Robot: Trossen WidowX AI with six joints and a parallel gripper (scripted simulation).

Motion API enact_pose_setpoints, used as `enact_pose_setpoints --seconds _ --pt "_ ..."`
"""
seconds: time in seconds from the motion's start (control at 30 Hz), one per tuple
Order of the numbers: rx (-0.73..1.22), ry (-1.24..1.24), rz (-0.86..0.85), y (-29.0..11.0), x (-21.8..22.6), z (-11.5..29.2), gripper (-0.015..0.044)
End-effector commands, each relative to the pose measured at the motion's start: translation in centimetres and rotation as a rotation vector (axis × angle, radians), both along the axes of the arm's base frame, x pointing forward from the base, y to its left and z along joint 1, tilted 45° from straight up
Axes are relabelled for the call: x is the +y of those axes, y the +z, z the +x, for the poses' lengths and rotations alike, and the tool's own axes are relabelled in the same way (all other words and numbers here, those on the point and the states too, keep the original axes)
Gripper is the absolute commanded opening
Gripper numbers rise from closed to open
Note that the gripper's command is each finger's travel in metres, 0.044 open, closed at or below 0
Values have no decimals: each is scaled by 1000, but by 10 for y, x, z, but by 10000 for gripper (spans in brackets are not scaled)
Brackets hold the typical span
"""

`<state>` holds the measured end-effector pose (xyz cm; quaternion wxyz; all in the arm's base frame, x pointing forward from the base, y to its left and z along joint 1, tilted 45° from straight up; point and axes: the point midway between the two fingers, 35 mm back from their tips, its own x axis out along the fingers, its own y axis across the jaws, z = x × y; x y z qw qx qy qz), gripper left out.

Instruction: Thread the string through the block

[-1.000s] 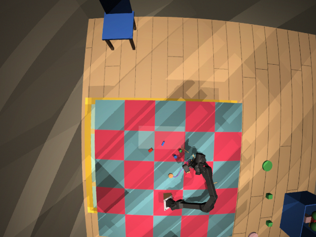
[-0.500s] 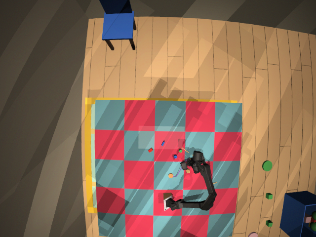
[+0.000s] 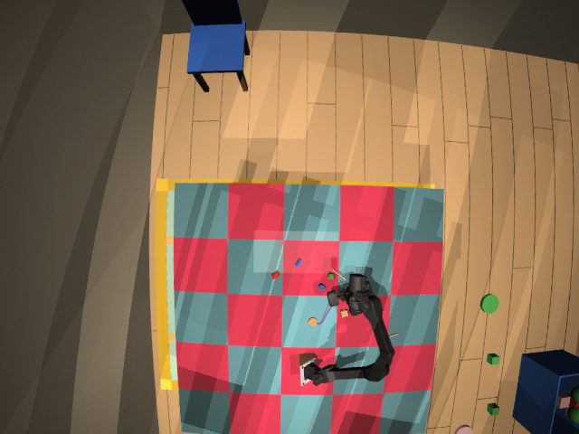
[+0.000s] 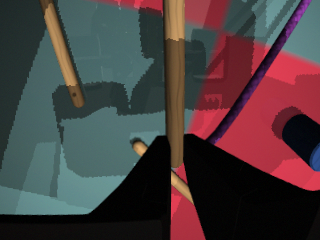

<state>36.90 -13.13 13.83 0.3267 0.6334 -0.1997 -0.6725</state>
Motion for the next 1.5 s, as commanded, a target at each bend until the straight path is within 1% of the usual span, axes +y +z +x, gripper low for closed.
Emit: enact_pose_setpoints --seconds 0.0,0.5,1.47 --pt "-35 -28 -8 -2 4 7 0" --pt "-97 -83 -11 -8 10 15 0" --pt "-96 -83 -12 -34 -15 16 0"
